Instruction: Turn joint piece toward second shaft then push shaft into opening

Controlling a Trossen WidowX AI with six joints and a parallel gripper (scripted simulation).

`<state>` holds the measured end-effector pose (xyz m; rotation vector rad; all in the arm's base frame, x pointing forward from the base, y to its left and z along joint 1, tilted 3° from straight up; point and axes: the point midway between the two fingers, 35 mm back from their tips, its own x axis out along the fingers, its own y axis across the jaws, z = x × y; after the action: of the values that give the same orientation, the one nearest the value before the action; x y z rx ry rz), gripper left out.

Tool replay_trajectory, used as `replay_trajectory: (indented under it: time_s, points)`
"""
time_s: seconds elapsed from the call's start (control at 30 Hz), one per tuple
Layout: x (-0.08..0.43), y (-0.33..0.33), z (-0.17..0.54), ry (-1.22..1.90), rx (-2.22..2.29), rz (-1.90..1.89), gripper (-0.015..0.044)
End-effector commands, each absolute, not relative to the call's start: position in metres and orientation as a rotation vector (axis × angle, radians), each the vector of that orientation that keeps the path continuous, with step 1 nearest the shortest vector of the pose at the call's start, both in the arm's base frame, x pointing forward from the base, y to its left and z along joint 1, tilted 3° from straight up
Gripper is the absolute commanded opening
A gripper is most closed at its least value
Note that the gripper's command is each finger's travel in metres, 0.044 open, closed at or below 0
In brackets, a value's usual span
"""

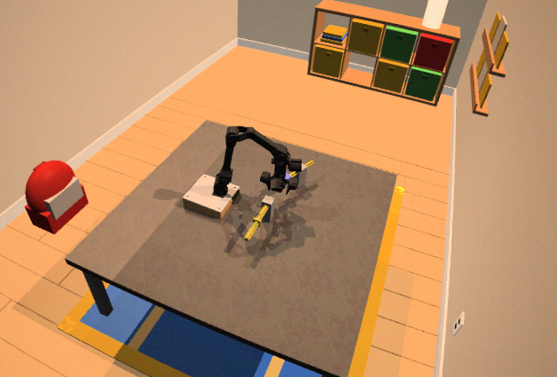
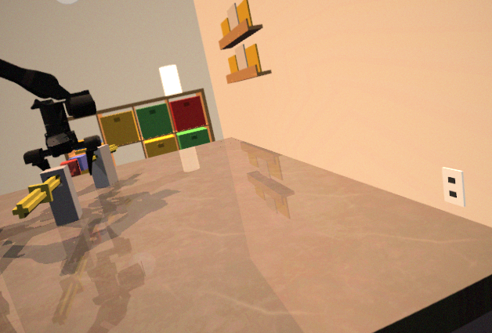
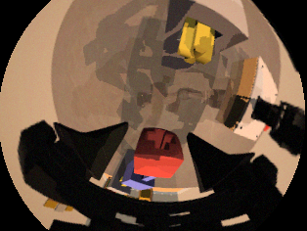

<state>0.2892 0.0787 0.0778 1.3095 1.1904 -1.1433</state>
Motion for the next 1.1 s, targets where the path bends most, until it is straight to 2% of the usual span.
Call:
replay_trajectory:
  time_s: [0.0, 0.13, 0.47, 1.07]
  points:
    - [0.2900, 0.0785, 0.0706, 1.182, 1.310, -1.148, 0.0440]
    - [0.2902, 0.0788, 0.0668, 1.182, 1.310, -1.148, 0.0440]
    - [0.2902, 0.0788, 0.0668, 1.182, 1.310, -1.148, 0.0182]
    - [0.2902, 0.0788, 0.0668, 1.182, 1.310, -1.148, 0.0182]
